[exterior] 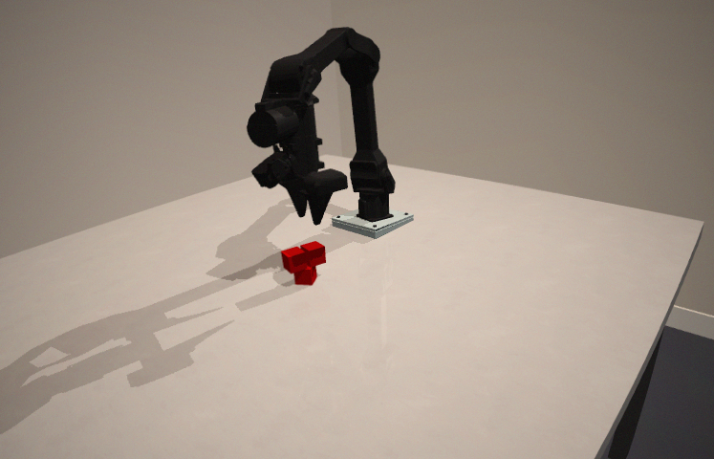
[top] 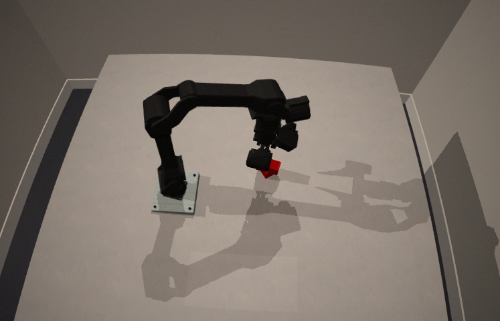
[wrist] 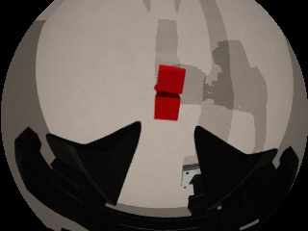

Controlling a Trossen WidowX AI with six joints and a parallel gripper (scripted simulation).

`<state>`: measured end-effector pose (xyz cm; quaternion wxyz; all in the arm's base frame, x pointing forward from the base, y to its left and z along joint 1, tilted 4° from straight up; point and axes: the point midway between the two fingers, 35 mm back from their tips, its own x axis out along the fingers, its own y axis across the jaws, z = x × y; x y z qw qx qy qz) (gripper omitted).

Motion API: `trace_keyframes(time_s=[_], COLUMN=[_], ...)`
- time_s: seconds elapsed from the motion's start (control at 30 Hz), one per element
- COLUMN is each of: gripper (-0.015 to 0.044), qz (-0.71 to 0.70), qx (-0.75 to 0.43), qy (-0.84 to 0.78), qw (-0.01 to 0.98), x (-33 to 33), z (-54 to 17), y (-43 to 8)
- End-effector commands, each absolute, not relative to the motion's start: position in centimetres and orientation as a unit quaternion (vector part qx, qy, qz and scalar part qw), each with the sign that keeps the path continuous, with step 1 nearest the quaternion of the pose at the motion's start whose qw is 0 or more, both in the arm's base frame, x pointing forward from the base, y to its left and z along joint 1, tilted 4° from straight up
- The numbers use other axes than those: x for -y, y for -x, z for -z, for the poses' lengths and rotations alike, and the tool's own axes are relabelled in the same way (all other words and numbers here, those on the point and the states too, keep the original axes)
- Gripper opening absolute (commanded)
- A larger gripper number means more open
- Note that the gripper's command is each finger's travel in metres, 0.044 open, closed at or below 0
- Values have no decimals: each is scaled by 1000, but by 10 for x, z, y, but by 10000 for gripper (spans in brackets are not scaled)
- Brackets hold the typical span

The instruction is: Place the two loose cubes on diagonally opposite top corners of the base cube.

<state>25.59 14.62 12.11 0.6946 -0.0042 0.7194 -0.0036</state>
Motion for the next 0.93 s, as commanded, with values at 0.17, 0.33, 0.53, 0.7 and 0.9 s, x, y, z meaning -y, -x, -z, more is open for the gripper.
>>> trace_keyframes(time_s=[0.17, 0.33, 0.53, 0.7, 0.9], gripper=[400, 400, 400, 400, 400], qz=[3, 4, 1, 0, 0], qx=[-718, -719, -720, -722, -722], qy=[4, 4, 1, 1, 1], qw=[696, 694, 694, 692, 692], x=[-147, -148, -219, -249, -249], z=[-131, -130, -133, -134, -134], y=[-257, -256, -225, -204, -204])
